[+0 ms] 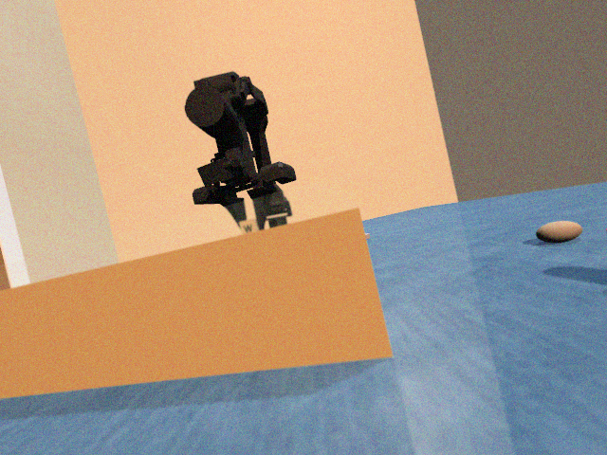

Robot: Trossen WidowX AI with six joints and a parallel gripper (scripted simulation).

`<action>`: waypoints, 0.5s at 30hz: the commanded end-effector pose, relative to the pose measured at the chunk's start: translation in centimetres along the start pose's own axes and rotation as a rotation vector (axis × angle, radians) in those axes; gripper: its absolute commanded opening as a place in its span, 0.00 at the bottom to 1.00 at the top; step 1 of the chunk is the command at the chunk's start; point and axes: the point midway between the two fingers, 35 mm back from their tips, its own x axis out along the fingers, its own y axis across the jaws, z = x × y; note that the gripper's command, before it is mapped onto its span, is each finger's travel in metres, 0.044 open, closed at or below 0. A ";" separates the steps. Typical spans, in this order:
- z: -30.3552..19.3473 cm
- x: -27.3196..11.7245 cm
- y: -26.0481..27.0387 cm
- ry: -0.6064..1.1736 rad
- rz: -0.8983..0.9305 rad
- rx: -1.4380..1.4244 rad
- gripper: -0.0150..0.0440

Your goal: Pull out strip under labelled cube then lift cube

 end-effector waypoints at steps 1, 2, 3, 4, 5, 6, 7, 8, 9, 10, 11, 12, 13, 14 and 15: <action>-1.6 0.0 -0.5 -0.003 0.004 -0.002 0.25; -1.8 0.0 -0.6 -0.003 0.004 -0.002 0.25; -2.0 0.1 -0.6 -0.003 0.004 -0.002 0.25; -2.1 0.1 -0.7 -0.003 0.004 -0.002 0.25; -2.1 0.0 -0.7 -0.003 0.004 -0.002 0.25; -2.1 -0.3 -0.7 -0.003 0.004 -0.002 0.25; -2.0 -0.7 -0.7 -0.003 0.004 -0.002 0.25; -2.0 -1.2 -0.7 -0.003 0.004 -0.002 0.25; -2.0 -1.7 -0.7 -0.003 0.004 -0.002 0.25; -2.0 -2.3 -0.7 -0.003 0.004 -0.002 0.25; -2.0 -2.8 -0.7 -0.003 0.004 -0.002 0.25; -2.1 -3.2 -0.7 -0.003 0.004 -0.002 0.25; -2.1 -3.4 -0.7 -0.003 0.004 -0.002 0.25; -2.1 -3.5 -0.7 -0.003 0.004 -0.002 0.25; -2.1 -3.5 -0.7 -0.003 0.004 -0.002 0.25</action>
